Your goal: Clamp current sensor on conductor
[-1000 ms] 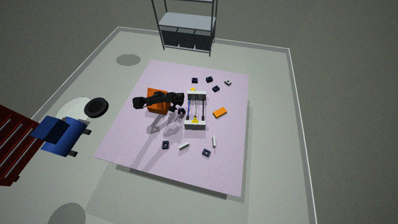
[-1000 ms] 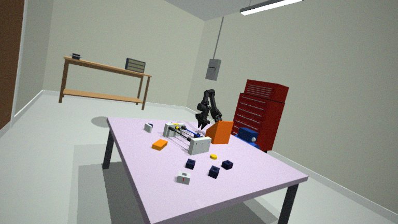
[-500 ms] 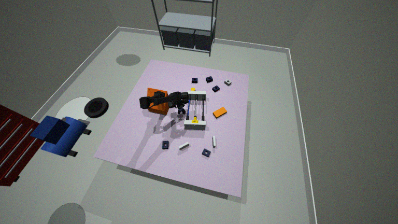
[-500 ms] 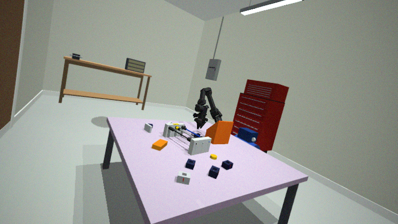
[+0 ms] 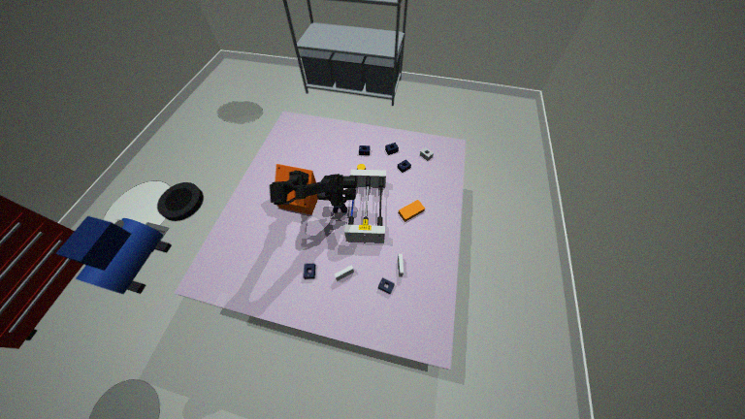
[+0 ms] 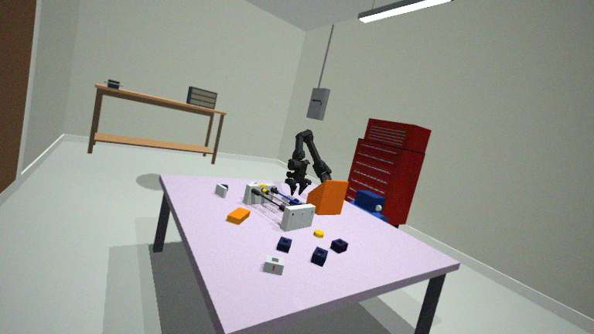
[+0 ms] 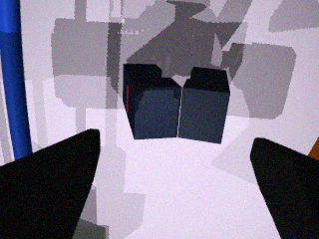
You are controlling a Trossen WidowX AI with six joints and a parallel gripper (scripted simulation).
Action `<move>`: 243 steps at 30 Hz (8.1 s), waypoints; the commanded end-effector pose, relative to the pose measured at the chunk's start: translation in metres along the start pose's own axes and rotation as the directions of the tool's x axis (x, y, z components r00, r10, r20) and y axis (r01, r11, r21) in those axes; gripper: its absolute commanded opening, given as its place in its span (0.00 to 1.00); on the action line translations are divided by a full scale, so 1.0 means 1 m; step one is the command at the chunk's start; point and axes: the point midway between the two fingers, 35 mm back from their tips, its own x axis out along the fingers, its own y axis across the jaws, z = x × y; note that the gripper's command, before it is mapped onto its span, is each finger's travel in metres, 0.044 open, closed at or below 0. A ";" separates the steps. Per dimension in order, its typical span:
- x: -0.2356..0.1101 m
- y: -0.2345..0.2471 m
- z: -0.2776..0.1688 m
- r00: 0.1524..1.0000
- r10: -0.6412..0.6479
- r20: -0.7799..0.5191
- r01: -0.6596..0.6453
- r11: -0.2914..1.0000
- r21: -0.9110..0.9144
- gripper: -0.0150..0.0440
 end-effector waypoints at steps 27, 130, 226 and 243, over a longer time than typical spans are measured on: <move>0.036 -0.002 0.000 1.000 -0.003 0.005 0.003 1.000 0.002 0.74; -0.080 0.101 0.002 1.000 -0.001 0.002 0.002 -0.410 -0.912 0.25; -0.021 0.148 0.008 1.000 0.001 0.004 0.001 -0.999 -0.052 0.25; -0.021 0.148 0.008 1.000 0.001 0.004 0.001 -0.999 -0.052 0.25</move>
